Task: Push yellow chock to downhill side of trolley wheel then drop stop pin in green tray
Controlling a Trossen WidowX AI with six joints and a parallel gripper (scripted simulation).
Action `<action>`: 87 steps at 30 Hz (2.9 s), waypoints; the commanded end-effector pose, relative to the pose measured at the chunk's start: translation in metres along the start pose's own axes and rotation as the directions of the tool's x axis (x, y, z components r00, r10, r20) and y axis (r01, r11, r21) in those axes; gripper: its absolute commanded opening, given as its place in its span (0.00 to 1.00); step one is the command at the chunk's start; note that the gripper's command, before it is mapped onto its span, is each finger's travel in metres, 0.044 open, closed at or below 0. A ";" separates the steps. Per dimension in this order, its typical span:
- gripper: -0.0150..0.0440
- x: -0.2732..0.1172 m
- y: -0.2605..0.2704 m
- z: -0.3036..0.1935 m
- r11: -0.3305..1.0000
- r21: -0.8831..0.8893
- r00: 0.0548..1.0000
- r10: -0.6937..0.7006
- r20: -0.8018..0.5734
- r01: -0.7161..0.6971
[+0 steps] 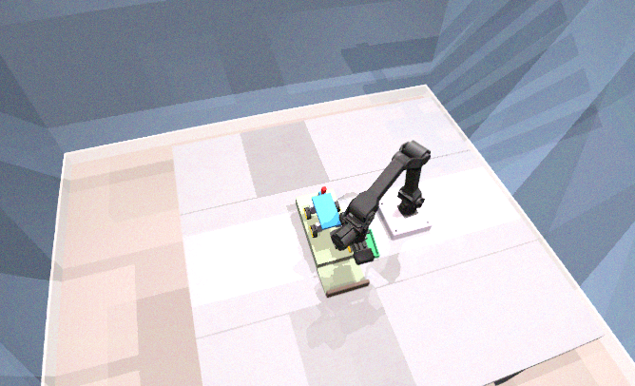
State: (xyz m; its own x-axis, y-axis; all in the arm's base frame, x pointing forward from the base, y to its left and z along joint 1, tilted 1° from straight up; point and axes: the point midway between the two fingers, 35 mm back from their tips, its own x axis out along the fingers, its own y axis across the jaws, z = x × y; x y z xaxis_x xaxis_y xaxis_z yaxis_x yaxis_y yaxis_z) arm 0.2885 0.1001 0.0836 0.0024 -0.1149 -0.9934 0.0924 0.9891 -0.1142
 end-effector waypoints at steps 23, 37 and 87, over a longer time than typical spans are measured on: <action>0.25 0.000 -0.028 -0.002 1.000 -0.004 1.000 -0.004 0.004 0.004; 0.25 0.001 -0.031 -0.003 1.000 -0.001 1.000 0.000 0.000 0.000; 0.58 -0.075 -0.084 0.030 0.844 -0.522 0.991 -0.077 0.108 0.122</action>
State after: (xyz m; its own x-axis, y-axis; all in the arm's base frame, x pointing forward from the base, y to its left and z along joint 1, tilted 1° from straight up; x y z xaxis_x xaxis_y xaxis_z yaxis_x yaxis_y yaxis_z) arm 0.3074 0.0362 0.1635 0.1056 -0.1819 -0.9776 -0.3420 0.9165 -0.2075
